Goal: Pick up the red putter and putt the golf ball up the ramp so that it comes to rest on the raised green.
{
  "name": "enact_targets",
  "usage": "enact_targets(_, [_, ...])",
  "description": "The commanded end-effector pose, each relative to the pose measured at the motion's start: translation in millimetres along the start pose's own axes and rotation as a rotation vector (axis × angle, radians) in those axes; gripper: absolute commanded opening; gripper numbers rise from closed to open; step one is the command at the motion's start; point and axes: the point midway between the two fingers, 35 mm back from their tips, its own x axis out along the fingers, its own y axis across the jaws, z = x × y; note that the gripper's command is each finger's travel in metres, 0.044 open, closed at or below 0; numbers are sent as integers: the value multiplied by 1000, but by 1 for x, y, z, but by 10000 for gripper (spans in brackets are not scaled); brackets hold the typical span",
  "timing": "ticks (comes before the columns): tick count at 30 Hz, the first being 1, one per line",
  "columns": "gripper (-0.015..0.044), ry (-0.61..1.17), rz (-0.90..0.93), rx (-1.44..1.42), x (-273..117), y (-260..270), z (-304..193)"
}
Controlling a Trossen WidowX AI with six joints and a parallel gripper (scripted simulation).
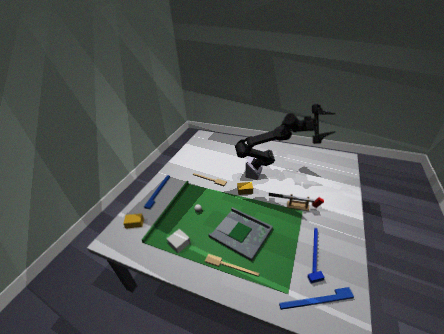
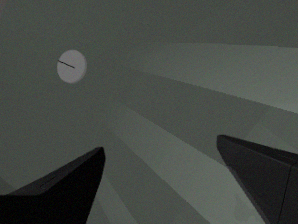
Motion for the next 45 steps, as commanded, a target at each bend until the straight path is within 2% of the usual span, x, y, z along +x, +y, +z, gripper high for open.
enact_targets(1, [426,4,-1,-8,0,0,-3])
enact_targets(3, [440,41,-11,-82,3,2,-25])
enact_targets(11, [440,305,-54,-710,18,-22,-121])
enact_targets(16, [440,532,-150,-1109,23,-81,-169])
enact_targets(21, [440,810,-267,-1425,15,-158,-187])
enact_targets(27, [440,1218,-435,-1654,-19,-256,-169])
enact_targets(33, [440,1609,-606,-1646,-77,-326,-120])
enact_targets(38, [440,1832,-727,-1499,-129,-354,-75])
enact_targets(45, [440,2011,-704,-1196,-207,-358,-35])
